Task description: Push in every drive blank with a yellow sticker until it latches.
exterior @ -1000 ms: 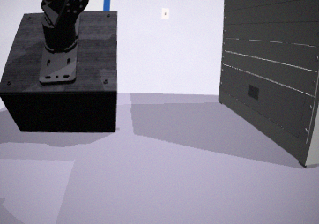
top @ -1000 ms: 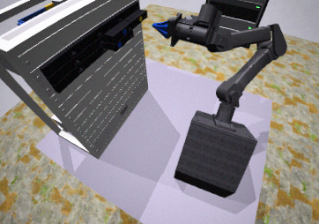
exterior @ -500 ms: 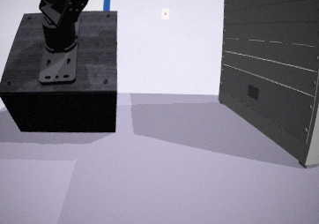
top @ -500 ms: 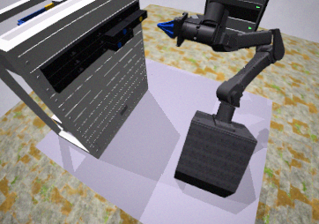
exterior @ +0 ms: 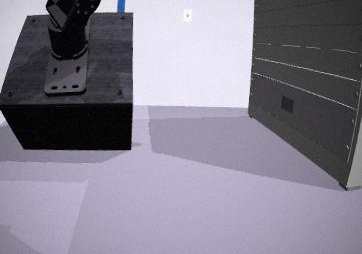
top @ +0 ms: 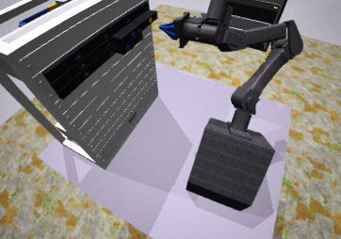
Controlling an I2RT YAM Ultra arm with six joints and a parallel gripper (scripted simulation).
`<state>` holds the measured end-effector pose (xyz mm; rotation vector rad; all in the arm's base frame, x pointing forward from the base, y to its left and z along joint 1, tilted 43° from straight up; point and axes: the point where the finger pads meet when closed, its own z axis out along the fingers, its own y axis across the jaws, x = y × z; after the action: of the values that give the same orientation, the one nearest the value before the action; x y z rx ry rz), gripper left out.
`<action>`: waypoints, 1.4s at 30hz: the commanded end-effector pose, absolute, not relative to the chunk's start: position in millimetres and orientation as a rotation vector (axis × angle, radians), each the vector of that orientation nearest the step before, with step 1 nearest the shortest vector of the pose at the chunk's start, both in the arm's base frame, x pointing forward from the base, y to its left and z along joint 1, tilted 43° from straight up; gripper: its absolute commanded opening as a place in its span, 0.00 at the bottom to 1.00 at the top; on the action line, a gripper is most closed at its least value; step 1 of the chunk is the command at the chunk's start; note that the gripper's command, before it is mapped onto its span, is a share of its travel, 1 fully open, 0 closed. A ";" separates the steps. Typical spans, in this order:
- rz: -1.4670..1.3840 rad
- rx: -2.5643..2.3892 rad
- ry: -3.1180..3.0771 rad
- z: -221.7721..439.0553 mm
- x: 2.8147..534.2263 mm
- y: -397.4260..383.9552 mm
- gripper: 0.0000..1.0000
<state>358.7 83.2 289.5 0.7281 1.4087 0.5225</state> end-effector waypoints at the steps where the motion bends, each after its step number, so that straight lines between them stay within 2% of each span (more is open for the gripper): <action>1: 0.589 0.691 1.389 305.2 384.0 94.0 0.00; 42: 0.594 0.675 1.412 312.0 388.9 102.3 0.00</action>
<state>388.5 91.5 306.0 0.7029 1.3978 0.5720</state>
